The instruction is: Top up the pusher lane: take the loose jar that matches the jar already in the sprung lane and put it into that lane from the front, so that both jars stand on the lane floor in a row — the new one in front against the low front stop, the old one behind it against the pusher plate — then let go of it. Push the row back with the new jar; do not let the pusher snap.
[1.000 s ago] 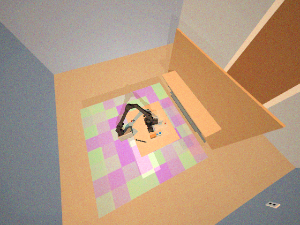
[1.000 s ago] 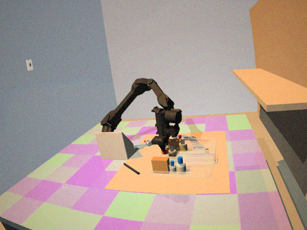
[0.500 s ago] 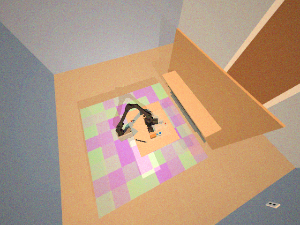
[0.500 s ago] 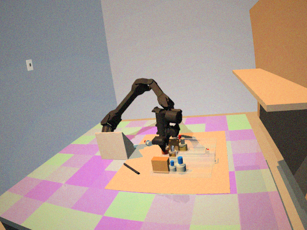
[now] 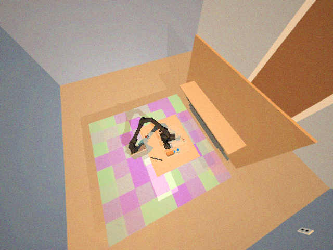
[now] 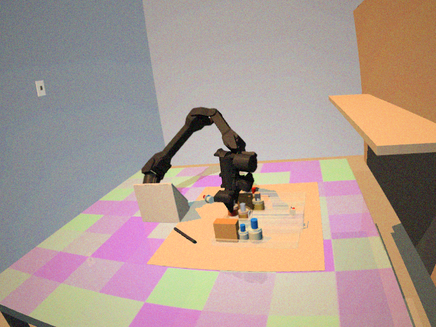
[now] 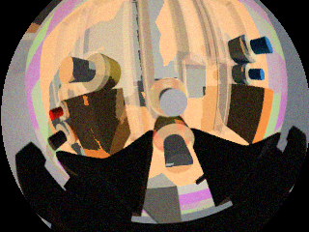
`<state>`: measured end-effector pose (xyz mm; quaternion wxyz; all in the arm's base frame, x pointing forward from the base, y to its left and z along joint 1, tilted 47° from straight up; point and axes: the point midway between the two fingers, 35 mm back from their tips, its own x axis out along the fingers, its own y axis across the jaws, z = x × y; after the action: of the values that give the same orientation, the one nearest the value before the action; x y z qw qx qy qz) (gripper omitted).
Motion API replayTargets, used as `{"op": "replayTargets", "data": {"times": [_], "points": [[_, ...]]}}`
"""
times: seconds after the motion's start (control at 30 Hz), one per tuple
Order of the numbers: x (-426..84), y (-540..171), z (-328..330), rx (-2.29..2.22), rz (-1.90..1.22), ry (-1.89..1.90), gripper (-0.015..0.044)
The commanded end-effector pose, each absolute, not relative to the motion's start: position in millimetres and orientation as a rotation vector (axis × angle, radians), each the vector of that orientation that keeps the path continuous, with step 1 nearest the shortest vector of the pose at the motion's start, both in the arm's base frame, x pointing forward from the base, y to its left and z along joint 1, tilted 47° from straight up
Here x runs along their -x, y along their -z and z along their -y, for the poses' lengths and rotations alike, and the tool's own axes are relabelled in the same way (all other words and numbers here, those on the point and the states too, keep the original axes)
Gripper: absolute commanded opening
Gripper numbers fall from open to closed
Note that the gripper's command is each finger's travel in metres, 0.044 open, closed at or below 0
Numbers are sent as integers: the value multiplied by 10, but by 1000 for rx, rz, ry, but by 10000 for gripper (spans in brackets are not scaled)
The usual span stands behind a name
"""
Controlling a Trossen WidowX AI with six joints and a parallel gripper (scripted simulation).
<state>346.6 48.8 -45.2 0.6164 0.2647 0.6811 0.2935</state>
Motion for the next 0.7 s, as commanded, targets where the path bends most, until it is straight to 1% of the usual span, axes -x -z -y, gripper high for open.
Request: {"op": "replayTargets", "data": {"times": [0.0, 0.67], "points": [[-3548, 453, -528, -601, -1534, -690, 0], [-3533, 496, -585, -601, -1534, -690, 0]]}}
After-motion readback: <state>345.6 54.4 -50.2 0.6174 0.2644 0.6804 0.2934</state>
